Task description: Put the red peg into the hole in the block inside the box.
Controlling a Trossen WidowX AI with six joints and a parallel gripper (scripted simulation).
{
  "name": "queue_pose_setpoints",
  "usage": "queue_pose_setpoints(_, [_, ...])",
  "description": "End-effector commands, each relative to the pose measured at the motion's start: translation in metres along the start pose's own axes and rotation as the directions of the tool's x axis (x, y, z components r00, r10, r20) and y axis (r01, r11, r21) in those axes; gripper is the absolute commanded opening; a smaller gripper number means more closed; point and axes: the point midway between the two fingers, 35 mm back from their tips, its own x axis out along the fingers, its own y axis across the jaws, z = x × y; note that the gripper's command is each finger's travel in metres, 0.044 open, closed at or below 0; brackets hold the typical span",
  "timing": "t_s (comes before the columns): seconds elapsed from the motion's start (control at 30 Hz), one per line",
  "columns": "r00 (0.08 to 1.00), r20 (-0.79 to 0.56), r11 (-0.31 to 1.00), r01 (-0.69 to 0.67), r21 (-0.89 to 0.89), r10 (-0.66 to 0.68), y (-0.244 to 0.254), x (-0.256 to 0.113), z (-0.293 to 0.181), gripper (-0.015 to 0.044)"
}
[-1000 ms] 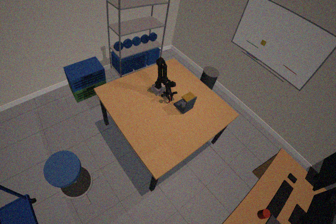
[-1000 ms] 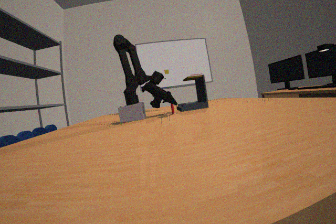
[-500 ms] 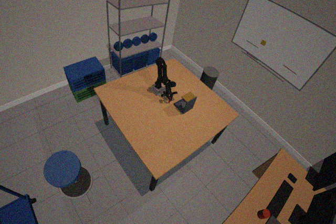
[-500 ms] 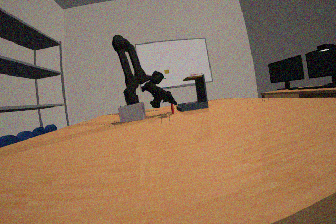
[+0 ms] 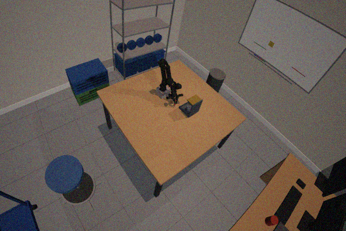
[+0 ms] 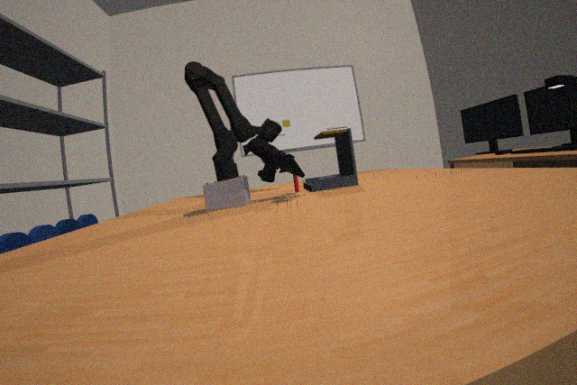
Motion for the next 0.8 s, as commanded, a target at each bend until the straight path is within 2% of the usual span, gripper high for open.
queue_pose_setpoints(0.0, [1.0,-0.009,1.0,0.006,0.004,-0.006,-0.002,-0.002,-0.006,0.0])
queue_pose_setpoints(0.77, [1.0,-0.009,1.0,0.004,0.004,-0.004,-0.002,-0.015,-0.023,0.0])
